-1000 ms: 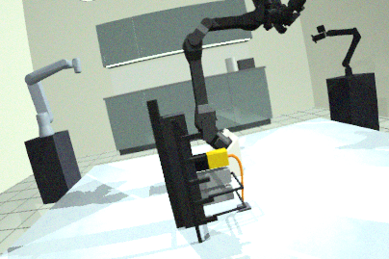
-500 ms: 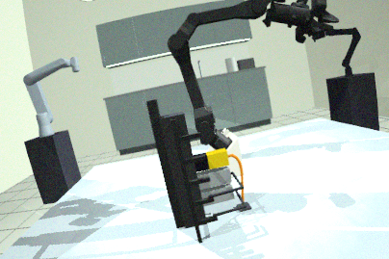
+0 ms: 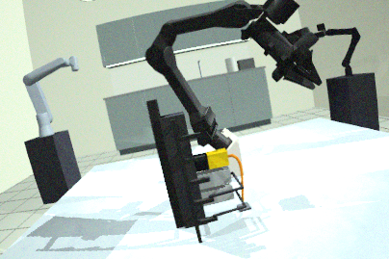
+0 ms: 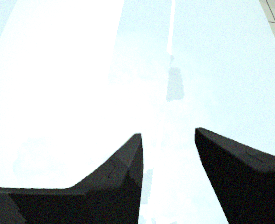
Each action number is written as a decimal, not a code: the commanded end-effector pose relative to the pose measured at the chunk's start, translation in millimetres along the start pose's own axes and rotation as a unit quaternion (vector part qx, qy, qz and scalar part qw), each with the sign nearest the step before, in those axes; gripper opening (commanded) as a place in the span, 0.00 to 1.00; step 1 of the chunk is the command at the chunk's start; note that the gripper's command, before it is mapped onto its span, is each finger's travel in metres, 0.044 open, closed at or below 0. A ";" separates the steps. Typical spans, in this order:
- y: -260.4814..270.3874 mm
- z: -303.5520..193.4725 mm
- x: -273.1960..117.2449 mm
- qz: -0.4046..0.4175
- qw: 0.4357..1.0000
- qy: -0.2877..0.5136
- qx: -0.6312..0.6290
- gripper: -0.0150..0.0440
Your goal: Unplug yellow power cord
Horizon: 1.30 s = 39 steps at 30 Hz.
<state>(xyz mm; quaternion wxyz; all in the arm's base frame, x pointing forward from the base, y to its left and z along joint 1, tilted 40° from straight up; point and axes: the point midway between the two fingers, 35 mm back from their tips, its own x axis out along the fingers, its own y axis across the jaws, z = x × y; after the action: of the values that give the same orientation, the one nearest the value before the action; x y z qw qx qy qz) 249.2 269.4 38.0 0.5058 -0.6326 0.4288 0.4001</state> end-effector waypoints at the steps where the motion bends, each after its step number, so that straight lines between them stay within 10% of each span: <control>1: -2.2 -66.1 2.1 0.031 0.996 0.084 -0.003 0.53; 11: 22.1 -211.2 -19.2 0.149 0.955 0.256 -0.021 0.53; 39: 18.4 -238.8 -34.0 0.152 0.954 0.259 -0.022 0.53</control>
<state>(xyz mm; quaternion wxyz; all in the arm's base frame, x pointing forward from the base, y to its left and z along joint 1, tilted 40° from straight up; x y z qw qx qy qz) 238.6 41.6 100.4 0.3004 -0.6502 0.6283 0.3037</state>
